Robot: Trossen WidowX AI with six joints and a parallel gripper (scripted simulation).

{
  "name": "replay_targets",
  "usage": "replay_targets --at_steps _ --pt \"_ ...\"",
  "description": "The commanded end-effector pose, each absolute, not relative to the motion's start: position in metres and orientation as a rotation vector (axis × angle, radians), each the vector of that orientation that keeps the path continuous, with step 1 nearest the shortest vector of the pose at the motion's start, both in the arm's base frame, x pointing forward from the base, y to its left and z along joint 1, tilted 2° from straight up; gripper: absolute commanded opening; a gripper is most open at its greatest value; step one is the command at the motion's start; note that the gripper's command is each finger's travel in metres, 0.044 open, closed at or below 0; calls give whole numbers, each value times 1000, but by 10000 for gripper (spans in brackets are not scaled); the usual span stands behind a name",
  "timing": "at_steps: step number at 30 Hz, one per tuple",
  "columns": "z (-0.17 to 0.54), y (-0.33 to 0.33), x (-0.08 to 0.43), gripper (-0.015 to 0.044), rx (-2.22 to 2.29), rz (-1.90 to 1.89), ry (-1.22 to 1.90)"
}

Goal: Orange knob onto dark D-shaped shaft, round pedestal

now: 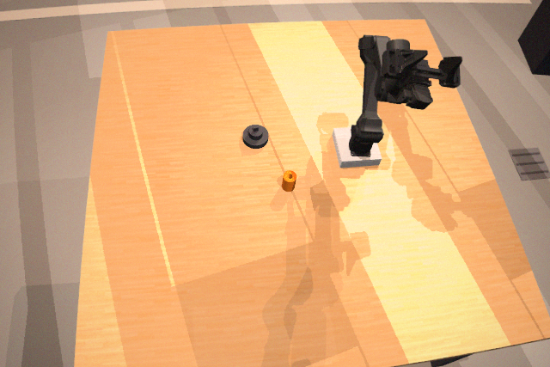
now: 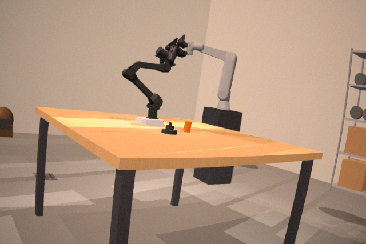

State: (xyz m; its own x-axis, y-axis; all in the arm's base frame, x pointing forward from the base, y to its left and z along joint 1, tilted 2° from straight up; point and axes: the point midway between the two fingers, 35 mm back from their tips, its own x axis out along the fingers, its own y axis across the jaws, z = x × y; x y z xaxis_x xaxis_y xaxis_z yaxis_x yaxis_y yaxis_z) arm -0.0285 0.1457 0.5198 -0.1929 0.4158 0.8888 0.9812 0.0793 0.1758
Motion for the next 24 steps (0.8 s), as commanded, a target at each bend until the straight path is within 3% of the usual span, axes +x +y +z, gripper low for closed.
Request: replay_targets --at_steps 1,4,10,15,24 --pt "520 146 -29 426 -1396 -1081 -1694" --pt "515 169 -21 440 -1424 -922 -1760" --pt "478 251 24 440 -1526 -226 -1807" --pt "438 292 65 440 -1541 274 -1632" --pt "370 321 127 440 -1466 819 -1146"
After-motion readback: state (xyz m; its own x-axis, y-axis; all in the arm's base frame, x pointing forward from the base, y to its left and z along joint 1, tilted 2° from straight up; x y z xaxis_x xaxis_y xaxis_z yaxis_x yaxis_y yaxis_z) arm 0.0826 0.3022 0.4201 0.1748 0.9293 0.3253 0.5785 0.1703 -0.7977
